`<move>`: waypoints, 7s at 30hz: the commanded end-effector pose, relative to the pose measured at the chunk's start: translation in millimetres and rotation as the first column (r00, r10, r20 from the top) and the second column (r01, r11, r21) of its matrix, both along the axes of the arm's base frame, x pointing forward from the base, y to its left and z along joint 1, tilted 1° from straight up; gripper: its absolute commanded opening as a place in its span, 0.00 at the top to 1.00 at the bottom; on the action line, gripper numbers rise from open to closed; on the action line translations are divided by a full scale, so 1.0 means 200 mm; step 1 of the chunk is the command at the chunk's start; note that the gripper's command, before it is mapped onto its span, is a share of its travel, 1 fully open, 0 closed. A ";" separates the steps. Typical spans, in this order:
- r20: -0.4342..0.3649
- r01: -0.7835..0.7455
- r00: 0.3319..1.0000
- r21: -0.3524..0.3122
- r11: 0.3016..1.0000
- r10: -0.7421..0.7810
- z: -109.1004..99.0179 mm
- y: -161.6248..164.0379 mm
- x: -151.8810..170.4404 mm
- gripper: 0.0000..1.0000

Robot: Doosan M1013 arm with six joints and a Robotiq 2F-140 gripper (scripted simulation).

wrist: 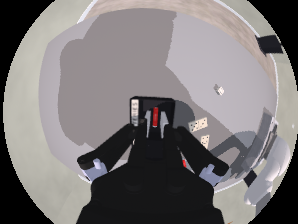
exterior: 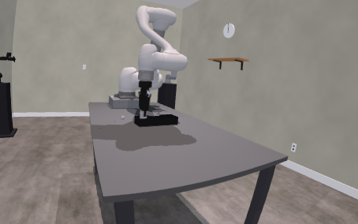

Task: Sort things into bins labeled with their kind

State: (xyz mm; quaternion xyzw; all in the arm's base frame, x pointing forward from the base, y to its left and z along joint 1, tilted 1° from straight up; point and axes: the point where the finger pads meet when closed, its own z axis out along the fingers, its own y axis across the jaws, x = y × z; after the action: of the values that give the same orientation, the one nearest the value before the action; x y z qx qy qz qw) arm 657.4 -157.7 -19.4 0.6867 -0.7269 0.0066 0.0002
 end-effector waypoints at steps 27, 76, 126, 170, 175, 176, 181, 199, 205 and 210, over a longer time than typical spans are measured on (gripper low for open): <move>0.000 0.000 1.000 0.000 1.000 0.000 0.17 0.00 0.00 0.85; -0.005 -0.406 0.914 -0.003 0.914 0.406 0.26 0.80 -0.46 0.85; -0.005 -0.406 0.914 -0.003 0.914 0.406 -0.05 0.77 -0.44 0.85; -0.005 -0.406 0.914 -0.003 0.914 0.406 -0.09 0.77 -0.45 0.97; -0.005 -0.406 0.914 -0.003 0.914 0.406 -0.09 0.77 -0.45 0.97; -0.005 -0.406 0.914 -0.003 0.914 0.406 -0.09 0.77 -0.45 0.97; -0.005 -0.406 0.914 -0.003 0.914 0.406 -0.02 0.77 -0.45 0.97; -0.005 -0.406 0.914 -0.003 0.914 0.406 0.21 0.77 -0.45 0.97; -0.005 -0.406 0.914 -0.003 0.914 0.406 0.21 0.77 -0.45 0.97; -0.005 -0.406 0.914 -0.003 0.914 0.406 0.21 0.77 -0.45 0.97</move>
State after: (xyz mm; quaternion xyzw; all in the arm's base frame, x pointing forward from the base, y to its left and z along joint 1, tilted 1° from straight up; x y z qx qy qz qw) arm 567.8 -4.1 23.2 0.8227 -0.5685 0.0065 0.0015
